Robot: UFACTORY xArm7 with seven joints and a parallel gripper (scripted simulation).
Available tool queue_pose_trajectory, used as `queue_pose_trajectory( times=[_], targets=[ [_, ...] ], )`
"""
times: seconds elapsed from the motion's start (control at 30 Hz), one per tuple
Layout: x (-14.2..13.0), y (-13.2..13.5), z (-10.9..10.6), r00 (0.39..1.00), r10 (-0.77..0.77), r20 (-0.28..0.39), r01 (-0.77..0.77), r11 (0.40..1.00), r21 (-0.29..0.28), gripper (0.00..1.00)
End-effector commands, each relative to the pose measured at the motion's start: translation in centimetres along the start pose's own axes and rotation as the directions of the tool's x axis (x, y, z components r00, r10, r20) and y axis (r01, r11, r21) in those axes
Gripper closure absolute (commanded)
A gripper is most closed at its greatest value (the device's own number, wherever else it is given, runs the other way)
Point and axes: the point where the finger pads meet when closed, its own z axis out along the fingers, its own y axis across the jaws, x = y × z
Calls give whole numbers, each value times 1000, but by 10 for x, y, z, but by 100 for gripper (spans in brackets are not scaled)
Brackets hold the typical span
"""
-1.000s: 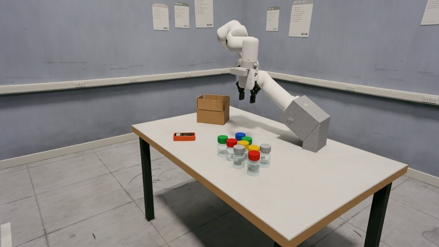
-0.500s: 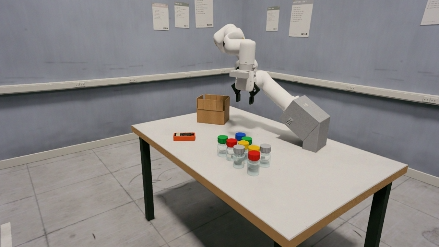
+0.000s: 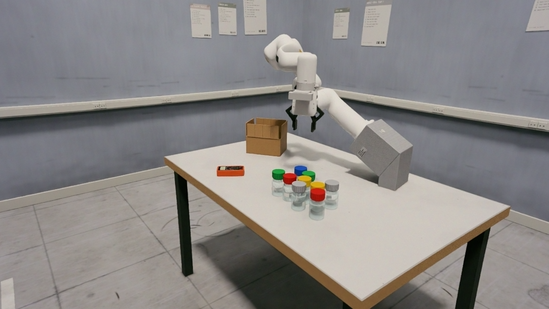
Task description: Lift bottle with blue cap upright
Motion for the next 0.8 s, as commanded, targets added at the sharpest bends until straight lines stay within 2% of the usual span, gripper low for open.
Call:
queue_pose_trajectory(
  times=[0.0,0.37,0.77],
  targets=[
    [-3,3,3,997,-82,-7,82,997,2,21],
    [-9,7,9,978,-208,-13,208,978,3,21],
    [-8,7,13,977,-214,-15,214,977,-1,21]
  ],
)
